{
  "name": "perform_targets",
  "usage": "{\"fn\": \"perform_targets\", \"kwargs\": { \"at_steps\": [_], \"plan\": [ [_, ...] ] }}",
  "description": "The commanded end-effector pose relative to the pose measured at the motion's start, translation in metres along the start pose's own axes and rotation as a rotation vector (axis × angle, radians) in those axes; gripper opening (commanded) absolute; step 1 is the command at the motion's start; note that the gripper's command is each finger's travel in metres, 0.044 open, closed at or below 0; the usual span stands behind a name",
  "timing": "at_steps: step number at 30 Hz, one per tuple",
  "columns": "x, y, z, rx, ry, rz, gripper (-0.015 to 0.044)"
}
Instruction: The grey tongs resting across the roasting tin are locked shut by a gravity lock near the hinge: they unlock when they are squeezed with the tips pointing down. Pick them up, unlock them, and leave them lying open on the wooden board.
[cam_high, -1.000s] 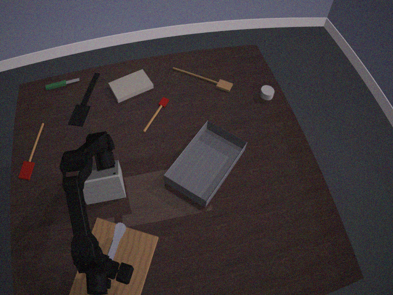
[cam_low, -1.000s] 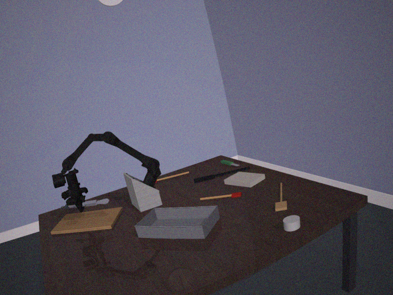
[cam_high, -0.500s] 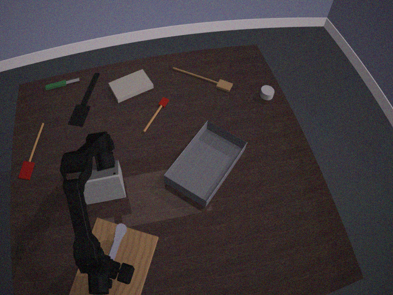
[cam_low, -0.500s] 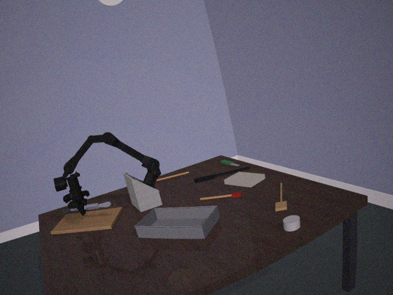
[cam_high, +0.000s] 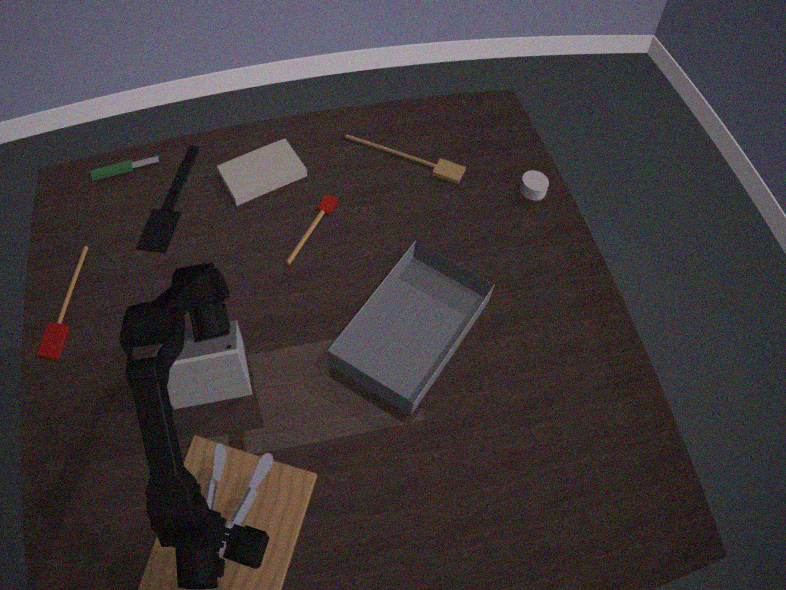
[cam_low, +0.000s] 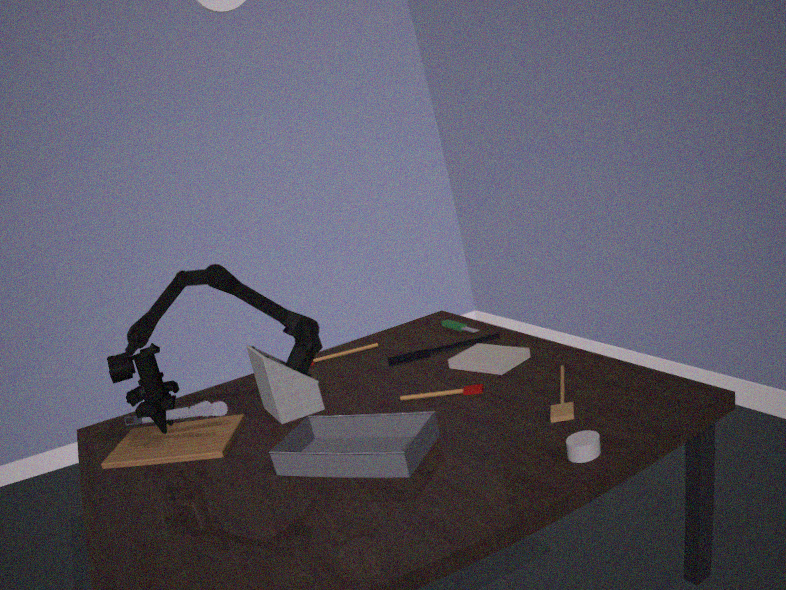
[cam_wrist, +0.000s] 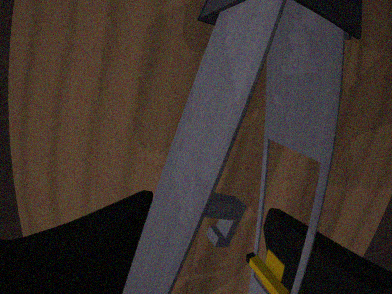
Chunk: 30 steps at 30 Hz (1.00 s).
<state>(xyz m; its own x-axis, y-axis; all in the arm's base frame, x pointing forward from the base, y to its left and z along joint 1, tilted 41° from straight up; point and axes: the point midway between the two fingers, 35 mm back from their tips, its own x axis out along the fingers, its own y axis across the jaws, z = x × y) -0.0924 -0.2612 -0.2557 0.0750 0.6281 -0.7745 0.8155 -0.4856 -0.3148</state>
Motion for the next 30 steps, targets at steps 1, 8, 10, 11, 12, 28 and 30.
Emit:
{"fn": "perform_targets", "kwargs": {
  "at_steps": [1,8,10,11,12,28,30],
  "plan": [
    [0.0,0.0,0.0,0.0,0.0,0.0,0.0323],
    [-0.002,-0.002,0.001,0.0,-0.001,0.0,0.044],
    [-0.012,-0.012,0.003,0.0,-0.002,0.0,0.044],
    [-0.02,-0.02,0.005,0.0,-0.004,0.0,0.044],
    [-0.029,-0.03,0.007,0.0,-0.005,0.0,0.044],
    [-0.113,-0.152,0.001,0.002,-0.002,-0.012,0.044],
    [-0.119,-0.153,0.001,0.003,-0.003,-0.011,0.044]
  ]
}}
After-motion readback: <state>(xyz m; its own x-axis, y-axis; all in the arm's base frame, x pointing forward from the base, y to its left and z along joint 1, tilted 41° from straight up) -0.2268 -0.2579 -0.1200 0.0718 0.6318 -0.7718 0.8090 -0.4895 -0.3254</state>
